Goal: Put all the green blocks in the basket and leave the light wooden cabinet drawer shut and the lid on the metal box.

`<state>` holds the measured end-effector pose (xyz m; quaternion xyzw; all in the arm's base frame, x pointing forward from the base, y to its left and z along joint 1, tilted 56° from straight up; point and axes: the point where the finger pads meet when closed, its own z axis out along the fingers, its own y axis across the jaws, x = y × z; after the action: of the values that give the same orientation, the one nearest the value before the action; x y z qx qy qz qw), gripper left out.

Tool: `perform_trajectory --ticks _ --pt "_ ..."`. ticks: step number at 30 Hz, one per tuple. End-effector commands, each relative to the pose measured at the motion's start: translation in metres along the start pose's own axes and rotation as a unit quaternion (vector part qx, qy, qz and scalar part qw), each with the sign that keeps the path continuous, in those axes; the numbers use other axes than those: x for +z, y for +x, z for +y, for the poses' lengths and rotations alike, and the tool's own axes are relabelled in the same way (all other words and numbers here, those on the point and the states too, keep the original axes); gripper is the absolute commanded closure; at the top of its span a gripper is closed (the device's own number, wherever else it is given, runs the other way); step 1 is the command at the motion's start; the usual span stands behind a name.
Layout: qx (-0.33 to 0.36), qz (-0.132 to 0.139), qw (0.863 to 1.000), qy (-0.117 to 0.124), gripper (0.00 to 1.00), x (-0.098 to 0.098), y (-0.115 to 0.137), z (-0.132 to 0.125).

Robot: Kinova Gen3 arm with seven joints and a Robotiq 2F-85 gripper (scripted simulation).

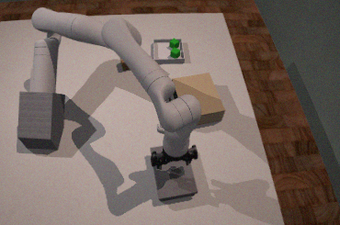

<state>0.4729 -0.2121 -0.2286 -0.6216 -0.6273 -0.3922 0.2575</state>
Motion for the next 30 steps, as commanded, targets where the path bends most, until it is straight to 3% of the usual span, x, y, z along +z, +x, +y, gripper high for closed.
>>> perform_trajectory --ticks 1,18,30 --pt "0.0 -0.001 1.0 -0.001 0.0 -0.012 0.0 0.001" --pt "0.0 -0.001 1.0 -0.001 0.0 -0.072 0.0 0.0" --pt "0.0 -0.001 1.0 -0.001 0.0 -0.091 0.0 0.0"
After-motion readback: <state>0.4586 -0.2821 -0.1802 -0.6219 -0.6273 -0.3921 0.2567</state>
